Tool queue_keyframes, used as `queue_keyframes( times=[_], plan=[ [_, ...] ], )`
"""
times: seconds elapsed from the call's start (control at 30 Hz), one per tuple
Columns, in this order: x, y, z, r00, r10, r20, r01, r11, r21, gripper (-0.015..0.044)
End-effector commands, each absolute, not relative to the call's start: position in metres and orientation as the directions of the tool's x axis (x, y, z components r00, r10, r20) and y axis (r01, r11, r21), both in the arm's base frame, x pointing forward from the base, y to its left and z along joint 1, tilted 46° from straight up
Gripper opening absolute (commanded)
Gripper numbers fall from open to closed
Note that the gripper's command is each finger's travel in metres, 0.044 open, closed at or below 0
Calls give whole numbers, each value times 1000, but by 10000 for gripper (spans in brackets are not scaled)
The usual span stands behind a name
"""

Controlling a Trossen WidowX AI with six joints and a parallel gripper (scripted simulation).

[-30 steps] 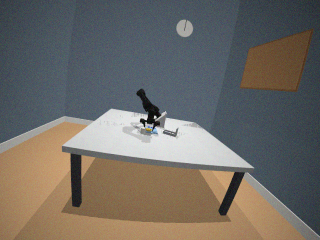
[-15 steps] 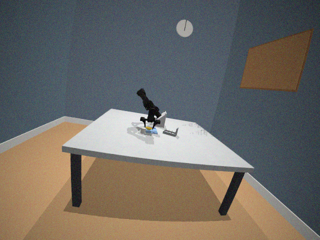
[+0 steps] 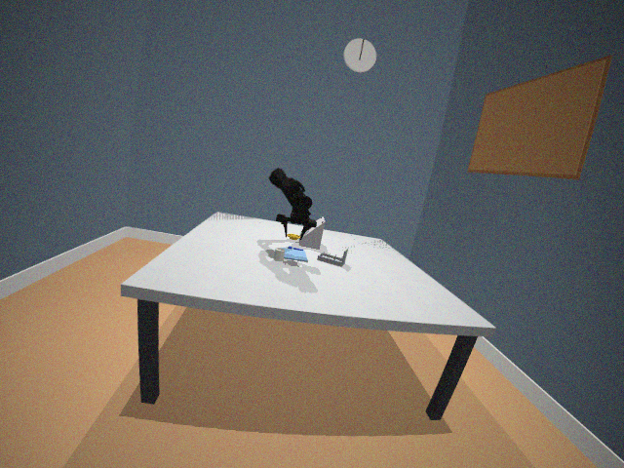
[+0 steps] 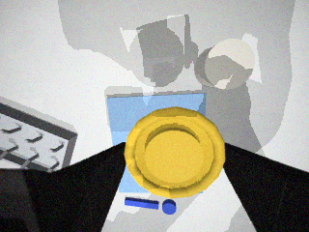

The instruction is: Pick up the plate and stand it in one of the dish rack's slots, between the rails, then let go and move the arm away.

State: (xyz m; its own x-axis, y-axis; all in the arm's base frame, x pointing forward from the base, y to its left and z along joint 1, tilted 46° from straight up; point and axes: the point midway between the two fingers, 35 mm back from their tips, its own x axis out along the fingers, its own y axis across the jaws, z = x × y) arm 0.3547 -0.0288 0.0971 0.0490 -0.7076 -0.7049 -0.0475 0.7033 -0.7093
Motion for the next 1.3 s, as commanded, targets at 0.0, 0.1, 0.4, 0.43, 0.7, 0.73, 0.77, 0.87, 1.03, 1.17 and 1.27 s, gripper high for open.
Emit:
queue_keyframes(
  times=[0.0,0.1,0.4,0.43,0.7,0.73,0.77,0.87,1.03,1.17,1.27],
  plan=[
    [355,-14,110,52,-704,-708,-46,707,-706,0],
    [356,-4,118,53,-705,-708,-46,706,-707,0],
    [355,21,144,58,-707,-705,-46,703,-710,0],
    [355,23,146,58,-708,-704,-46,703,-710,0],
    [351,38,151,60,-707,-704,-26,704,-710,0],
    [347,44,145,59,-705,-707,-2,708,-707,0],
    [342,53,137,57,-703,-709,28,711,-703,0],
    [324,75,115,50,-699,-713,120,713,-691,0],
    [287,105,80,37,-704,-709,275,689,-670,0],
    [266,116,65,31,-711,-702,350,666,-659,0],
    [266,116,65,31,-711,-702,350,666,-659,0]
  ],
)
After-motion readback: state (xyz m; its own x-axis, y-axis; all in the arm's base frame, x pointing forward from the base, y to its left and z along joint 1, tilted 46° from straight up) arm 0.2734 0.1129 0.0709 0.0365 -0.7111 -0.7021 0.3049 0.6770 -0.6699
